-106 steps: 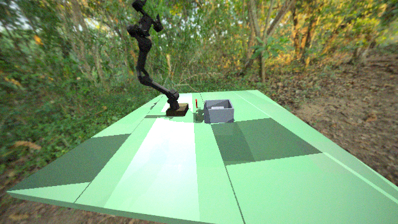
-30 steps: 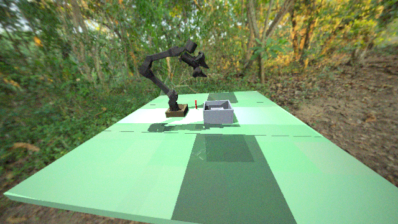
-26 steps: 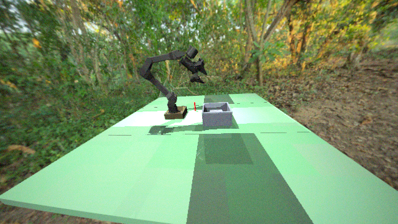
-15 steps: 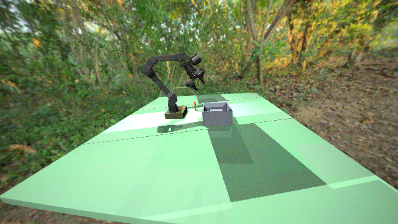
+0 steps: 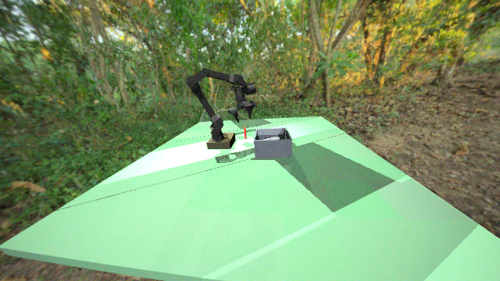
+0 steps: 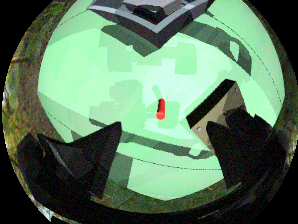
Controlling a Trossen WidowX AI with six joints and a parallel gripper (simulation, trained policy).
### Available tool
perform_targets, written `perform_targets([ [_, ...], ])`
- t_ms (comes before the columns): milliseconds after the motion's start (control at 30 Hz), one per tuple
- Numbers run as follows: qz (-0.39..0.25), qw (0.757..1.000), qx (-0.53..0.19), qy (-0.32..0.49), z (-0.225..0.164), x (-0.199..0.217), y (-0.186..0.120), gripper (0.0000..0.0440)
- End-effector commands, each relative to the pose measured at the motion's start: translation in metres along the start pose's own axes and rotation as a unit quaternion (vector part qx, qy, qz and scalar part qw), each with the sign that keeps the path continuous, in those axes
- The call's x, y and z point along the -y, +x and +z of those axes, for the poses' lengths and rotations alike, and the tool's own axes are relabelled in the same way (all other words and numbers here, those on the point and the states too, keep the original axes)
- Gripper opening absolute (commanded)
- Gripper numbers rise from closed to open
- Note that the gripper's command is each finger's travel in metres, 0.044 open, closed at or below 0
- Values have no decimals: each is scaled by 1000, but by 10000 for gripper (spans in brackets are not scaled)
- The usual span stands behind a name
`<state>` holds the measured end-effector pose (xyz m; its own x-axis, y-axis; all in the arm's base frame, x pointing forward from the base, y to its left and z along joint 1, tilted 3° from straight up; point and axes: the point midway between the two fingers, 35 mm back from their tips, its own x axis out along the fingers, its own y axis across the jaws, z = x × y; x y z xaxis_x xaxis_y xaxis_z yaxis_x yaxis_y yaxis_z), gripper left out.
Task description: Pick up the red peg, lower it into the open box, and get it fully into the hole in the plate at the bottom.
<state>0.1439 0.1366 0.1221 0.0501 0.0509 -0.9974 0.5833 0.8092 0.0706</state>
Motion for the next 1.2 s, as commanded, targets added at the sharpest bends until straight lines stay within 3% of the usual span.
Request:
perform_targets([
  [0, -27, 1000, -4, 10, -5, 4, 13, 440],
  [300, -56, 998, -4, 20, -15, 1, 49, 440],
  [733, -51, 999, 8, 15, -15, -4, 105, 437],
  [800, -53, 998, 7, 13, -15, -3, 111, 408],
  [1167, -86, 996, 0, 15, -16, 4, 133, 124],
])
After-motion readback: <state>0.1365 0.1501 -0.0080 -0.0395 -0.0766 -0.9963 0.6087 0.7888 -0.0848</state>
